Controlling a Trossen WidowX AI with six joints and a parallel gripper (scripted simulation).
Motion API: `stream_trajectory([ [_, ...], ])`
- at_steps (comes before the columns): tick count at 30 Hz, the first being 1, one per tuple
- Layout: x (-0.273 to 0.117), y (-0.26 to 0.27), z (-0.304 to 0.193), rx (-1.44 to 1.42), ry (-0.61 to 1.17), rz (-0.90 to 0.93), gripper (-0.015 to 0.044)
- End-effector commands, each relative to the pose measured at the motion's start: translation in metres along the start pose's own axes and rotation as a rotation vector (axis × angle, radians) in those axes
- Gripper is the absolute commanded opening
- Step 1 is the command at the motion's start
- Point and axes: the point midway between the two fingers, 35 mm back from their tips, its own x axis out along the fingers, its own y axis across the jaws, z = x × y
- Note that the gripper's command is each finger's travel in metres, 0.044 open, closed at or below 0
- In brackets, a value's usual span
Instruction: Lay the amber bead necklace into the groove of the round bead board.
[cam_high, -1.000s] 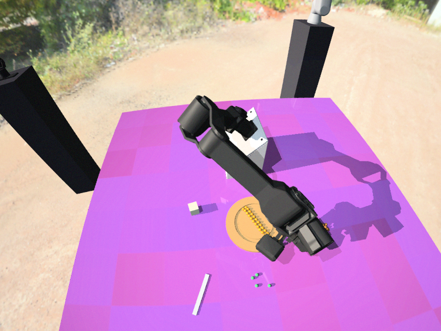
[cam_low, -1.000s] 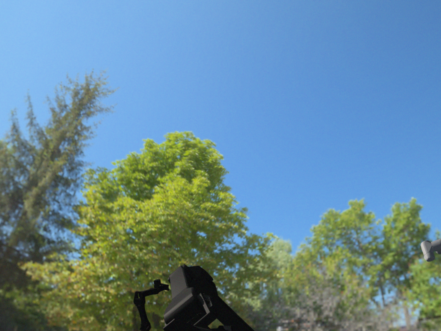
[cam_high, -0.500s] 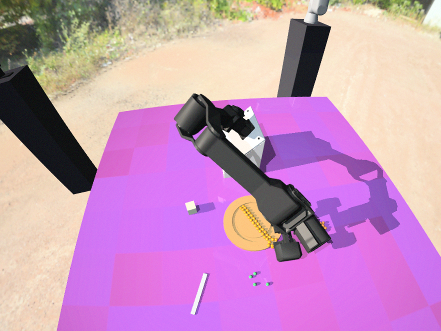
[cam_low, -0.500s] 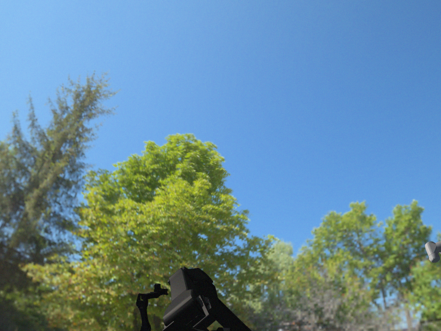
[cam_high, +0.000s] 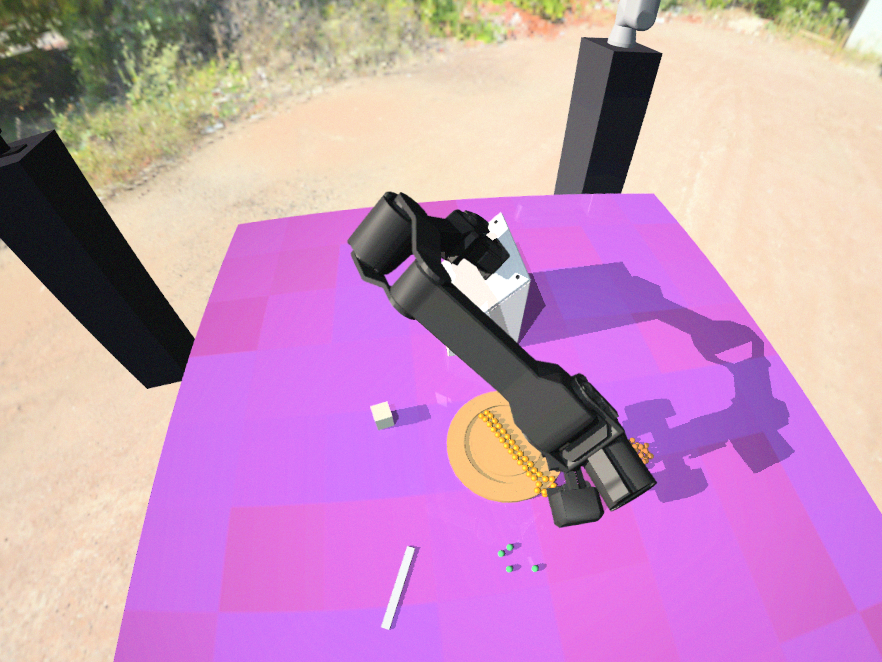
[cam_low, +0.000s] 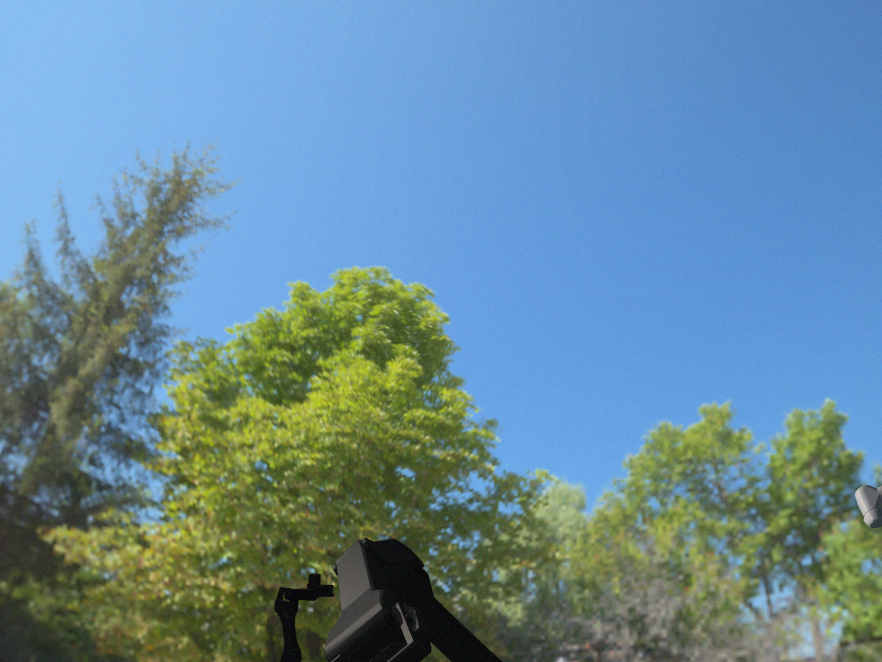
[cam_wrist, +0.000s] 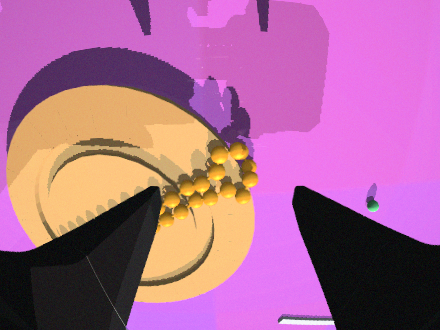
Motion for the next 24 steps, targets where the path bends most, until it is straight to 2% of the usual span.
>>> stream_trajectory([
  [1,0.007,0.002,-0.001,-0.003,0.002,0.007,0.0310],
  [20,0.031,0.005,-0.001,-0.008,0.005,0.017,0.0310],
  [24,0.028,0.003,-0.001,-0.003,-0.001,0.014,0.0205],
])
